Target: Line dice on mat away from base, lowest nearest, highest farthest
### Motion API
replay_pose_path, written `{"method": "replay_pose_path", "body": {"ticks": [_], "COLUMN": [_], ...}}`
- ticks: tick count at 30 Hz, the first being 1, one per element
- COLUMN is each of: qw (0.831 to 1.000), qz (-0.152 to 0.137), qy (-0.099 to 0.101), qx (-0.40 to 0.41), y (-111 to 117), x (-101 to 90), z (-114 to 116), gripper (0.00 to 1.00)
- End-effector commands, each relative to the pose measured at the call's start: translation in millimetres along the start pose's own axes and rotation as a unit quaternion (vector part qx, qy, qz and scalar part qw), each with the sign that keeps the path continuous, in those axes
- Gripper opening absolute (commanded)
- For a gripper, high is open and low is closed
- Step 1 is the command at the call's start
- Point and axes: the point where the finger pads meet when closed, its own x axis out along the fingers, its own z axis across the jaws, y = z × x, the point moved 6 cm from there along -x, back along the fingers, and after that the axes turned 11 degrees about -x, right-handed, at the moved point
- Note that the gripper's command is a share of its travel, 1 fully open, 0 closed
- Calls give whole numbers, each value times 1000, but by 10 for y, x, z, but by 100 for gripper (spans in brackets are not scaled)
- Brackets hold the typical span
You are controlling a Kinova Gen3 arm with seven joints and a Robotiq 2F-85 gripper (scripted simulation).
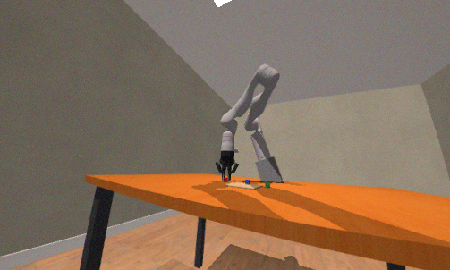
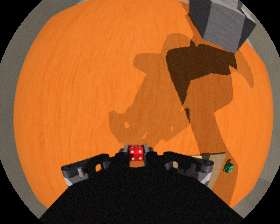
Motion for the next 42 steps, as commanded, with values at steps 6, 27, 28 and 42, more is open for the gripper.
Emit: {"method": "replay_pose_path", "body": {"ticks": [6, 27, 28, 42], "qw": [1000, 1000, 1000, 1000], "qz": [-1, -1, -1, -1], "qy": [0, 0, 0, 0], "qx": [0, 0, 0, 0], "y": [-4, -3, -3, -3], "x": [-98, -733, -767, -998], "z": [-1, -1, -1, -1], "gripper": [15, 15, 15, 15]}}
